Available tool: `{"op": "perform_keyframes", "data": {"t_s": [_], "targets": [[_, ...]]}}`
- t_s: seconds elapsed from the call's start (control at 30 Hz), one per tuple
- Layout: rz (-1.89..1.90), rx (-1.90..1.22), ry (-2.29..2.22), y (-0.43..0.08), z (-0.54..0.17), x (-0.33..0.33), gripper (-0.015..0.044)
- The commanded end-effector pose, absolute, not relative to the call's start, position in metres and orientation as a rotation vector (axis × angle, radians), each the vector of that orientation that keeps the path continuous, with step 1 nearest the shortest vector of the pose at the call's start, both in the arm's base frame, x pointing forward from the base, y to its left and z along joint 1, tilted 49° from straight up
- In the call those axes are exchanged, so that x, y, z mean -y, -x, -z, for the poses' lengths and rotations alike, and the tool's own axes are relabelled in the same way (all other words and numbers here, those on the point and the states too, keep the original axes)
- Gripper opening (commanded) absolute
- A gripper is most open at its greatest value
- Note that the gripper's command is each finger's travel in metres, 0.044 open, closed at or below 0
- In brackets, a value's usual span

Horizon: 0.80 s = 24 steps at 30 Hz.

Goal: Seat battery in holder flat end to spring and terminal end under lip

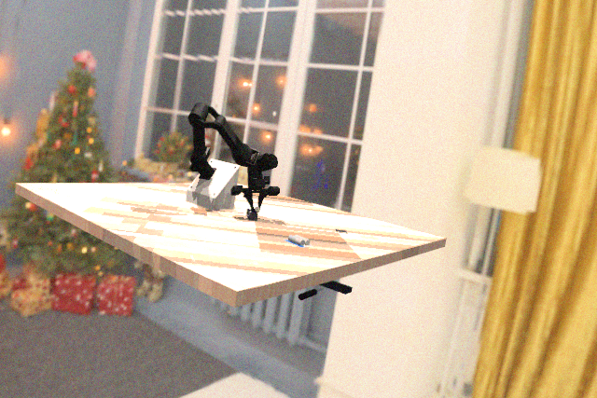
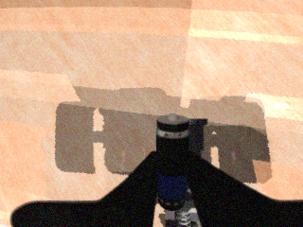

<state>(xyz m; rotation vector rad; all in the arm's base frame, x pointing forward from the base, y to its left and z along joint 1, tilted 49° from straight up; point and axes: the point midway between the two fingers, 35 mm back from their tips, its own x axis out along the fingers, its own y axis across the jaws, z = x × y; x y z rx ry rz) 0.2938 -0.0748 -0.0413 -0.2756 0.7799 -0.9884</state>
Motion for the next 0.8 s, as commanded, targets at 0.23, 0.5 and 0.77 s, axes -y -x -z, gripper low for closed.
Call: {"op": "perform_keyframes", "data": {"t_s": [0.23, 0.5, 0.77], "targets": [[0.974, -0.747, 0.310, -0.2881, 0.0435, 0.0772, 0.0062], [0.966, -0.718, 0.327, -0.2853, 0.0433, 0.0786, 0.0062], [0.954, -0.695, 0.339, -0.2823, 0.0420, 0.0800, 0.0062]]}}
